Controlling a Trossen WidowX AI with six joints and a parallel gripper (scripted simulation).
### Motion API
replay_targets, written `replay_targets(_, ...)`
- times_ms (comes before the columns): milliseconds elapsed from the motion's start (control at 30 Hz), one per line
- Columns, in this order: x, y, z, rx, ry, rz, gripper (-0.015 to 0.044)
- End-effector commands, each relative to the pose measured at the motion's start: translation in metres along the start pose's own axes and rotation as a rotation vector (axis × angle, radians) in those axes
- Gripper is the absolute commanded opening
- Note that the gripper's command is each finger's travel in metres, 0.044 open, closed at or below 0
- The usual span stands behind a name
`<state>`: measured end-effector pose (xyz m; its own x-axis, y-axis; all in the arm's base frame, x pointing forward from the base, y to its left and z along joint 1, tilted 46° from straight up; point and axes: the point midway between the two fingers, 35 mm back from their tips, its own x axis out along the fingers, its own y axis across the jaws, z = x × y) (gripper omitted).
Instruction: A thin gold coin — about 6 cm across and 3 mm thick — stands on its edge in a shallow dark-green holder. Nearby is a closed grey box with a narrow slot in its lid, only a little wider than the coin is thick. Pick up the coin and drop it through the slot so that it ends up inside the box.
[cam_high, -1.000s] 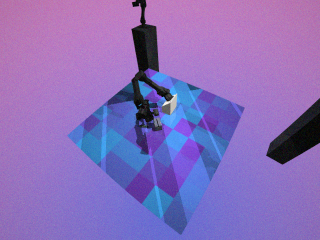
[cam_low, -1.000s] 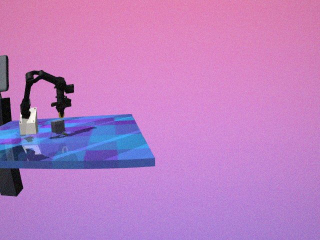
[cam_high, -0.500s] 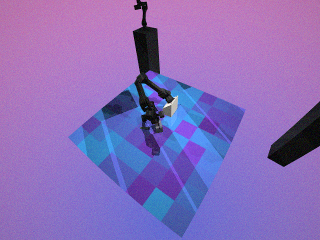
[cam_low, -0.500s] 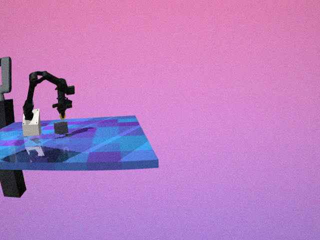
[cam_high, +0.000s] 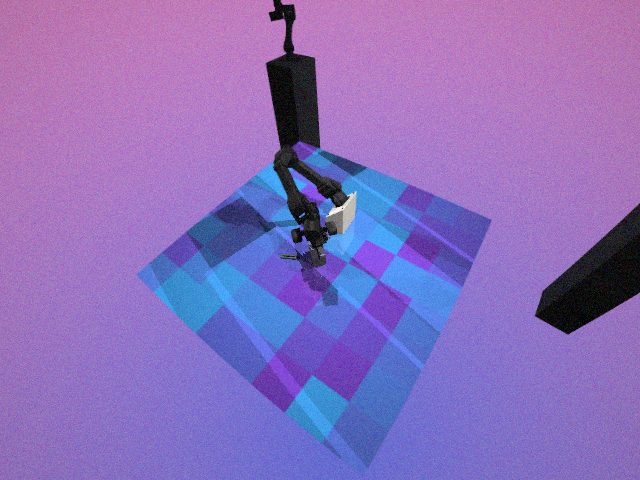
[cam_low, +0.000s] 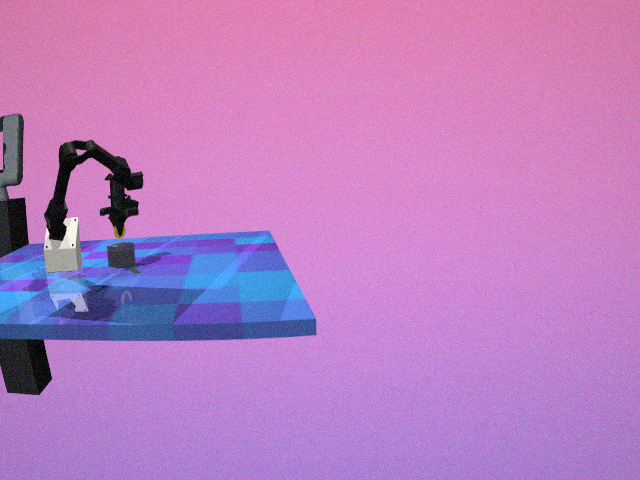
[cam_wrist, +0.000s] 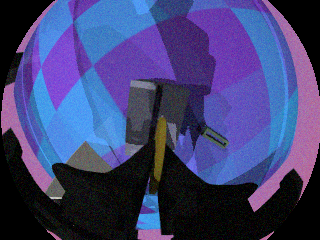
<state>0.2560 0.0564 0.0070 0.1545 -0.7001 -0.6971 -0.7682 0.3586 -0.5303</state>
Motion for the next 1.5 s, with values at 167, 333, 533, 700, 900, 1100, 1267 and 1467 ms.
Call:
replay_targets(167,0.0,-0.002,0.0,0.004,-0.002,0.001,0.0)
replay_targets(333,0.0,-0.002,0.0,0.003,-0.002,0.001,0.0)
replay_targets(533,0.001,0.002,0.0,0.001,-0.002,0.001,0.0)
replay_targets(700,0.002,0.006,0.001,0.005,-0.002,0.001,0.0)
replay_targets(900,0.002,0.005,0.001,0.004,-0.002,-0.002,0.0)
replay_targets(1100,0.001,0.004,0.001,0.003,-0.002,-0.003,0.0)
replay_targets(1267,0.004,0.004,0.0,0.003,-0.002,-0.003,0.0)
replay_targets(1467,0.007,0.004,-0.001,-0.001,-0.002,-0.003,0.0)
